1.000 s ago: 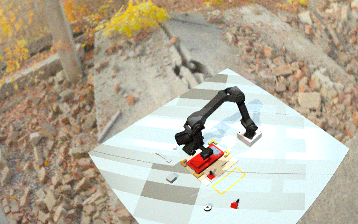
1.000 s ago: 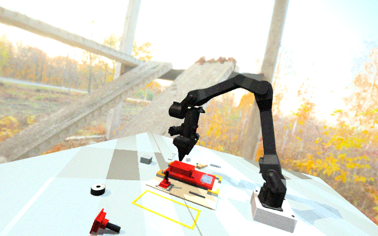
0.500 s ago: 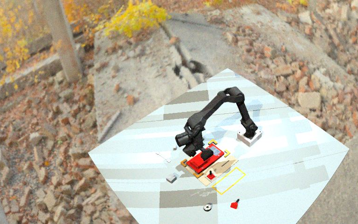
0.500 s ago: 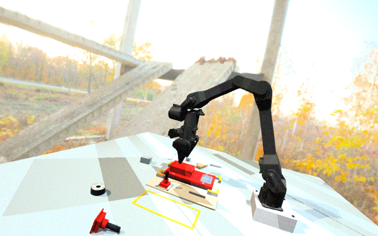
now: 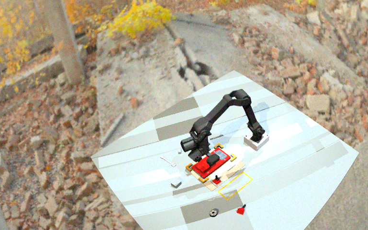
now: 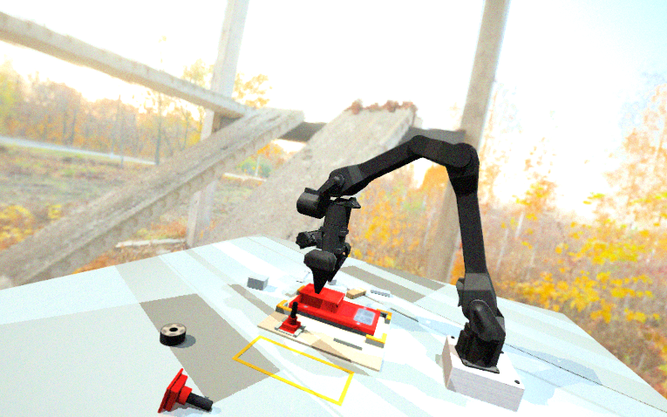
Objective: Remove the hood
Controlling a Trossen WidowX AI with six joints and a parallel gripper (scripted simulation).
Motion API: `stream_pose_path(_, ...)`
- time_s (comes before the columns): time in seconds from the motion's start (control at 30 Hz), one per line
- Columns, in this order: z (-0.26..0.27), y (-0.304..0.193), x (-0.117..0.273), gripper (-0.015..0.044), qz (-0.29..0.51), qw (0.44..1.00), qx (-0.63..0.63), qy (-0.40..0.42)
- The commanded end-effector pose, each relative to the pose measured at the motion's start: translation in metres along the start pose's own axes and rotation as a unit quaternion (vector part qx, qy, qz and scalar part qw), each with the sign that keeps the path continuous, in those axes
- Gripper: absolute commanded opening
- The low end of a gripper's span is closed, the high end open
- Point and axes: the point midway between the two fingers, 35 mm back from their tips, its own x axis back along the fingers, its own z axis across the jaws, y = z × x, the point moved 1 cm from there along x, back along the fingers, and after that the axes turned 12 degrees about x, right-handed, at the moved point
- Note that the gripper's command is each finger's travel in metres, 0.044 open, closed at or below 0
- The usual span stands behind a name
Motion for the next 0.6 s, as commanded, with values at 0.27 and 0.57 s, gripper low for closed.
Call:
stream_pose_path(0.27, 0.0007, -0.0016, -0.0092, 0.044, 0.0, 1.0, 0.002, 0.002)
stream_pose_path(0.57, 0.0008, -0.0017, -0.0126, 0.044, 0.0, 1.0, 0.002, 0.002)
